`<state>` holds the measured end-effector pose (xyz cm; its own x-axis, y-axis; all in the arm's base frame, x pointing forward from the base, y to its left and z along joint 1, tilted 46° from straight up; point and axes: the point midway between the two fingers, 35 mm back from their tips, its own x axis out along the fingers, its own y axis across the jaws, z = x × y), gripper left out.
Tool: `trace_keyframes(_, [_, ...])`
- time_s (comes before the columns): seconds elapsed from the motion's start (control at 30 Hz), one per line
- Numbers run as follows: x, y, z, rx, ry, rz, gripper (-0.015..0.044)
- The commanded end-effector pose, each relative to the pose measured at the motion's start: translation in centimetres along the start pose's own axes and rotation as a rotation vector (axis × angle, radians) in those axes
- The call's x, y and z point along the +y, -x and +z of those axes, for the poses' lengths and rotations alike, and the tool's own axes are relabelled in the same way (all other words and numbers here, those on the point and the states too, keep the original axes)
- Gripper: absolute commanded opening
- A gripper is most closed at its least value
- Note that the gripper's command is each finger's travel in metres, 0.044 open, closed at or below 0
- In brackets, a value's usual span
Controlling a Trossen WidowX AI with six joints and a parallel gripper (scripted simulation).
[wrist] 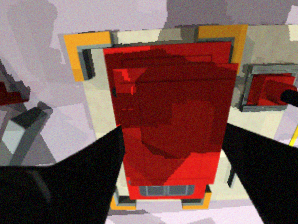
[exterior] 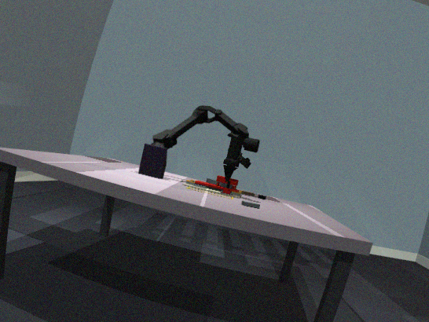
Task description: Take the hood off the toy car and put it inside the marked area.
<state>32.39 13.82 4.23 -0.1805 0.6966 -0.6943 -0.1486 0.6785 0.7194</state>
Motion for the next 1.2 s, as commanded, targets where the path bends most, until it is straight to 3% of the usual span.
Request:
trace_keyframes(0.0, [0.0, 0.5, 0.1, -0.006, 0.005, -0.007, 0.0])
trace_keyframes(0.3, [0.0, 1.5, 0.1, -0.006, 0.005, -0.007, 0.0])
trace_keyframes(0.63, [0.0, 5.2, 0.1, -0.005, 0.005, -0.008, 0.0])
trace_keyframes(0.77, [-0.3, 4.6, 0.1, -0.005, -0.002, -0.002, 0.0])
trace_keyframes(1.17, [-6.4, 5.2, 0.2, -0.024, -0.022, -0.014, 0.0])
